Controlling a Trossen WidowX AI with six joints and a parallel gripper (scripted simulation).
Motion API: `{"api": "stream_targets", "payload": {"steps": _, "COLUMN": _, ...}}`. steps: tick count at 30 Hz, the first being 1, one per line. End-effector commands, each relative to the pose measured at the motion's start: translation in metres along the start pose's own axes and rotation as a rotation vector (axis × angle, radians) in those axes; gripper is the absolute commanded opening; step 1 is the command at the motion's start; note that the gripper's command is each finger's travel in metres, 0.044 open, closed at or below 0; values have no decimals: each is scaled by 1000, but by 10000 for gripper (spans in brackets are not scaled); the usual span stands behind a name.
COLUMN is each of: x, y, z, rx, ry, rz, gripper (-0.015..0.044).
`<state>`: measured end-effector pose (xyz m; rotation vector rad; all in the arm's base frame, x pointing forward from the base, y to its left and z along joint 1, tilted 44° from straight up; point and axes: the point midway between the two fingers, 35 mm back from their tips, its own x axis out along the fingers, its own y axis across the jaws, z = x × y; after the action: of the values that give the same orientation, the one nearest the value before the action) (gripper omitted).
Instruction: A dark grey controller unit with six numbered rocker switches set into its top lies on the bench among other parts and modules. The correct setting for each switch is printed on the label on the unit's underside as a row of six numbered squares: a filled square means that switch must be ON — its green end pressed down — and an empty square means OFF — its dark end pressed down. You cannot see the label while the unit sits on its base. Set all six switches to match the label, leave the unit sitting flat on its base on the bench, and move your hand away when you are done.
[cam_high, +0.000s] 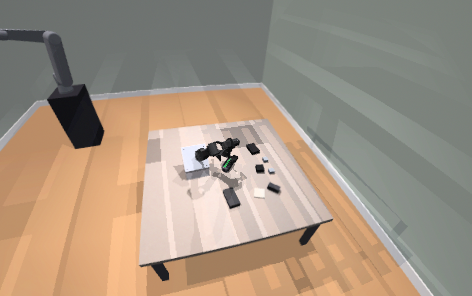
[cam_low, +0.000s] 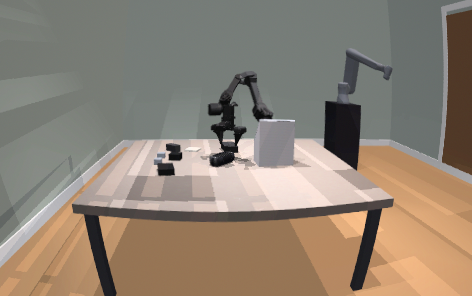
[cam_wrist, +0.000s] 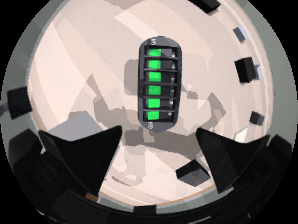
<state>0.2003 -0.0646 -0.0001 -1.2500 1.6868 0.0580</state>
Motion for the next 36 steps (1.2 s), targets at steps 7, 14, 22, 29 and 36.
{"api": "stream_targets", "payload": {"steps": 7, "x": 14, "y": 1, "z": -1, "rx": 0, "ry": -3, "rz": 3, "gripper": 440}}
{"api": "stream_targets", "payload": {"steps": 14, "x": 26, "y": 0, "z": 0, "rx": 0, "ry": -4, "rz": 3, "gripper": 440}}
{"api": "stream_targets", "payload": {"steps": 22, "x": 39, "y": 0, "z": -1, "rx": -1, "ry": -3, "rz": 2, "gripper": 440}}
{"api": "stream_targets", "payload": {"steps": 29, "x": 50, "y": 0, "z": -2, "rx": -2, "ry": -1, "rz": 0, "gripper": 440}}
{"api": "stream_targets", "payload": {"steps": 36, "x": 57, "y": 0, "z": -4, "rx": -2, "ry": 1, "rz": -2, "gripper": 414}}
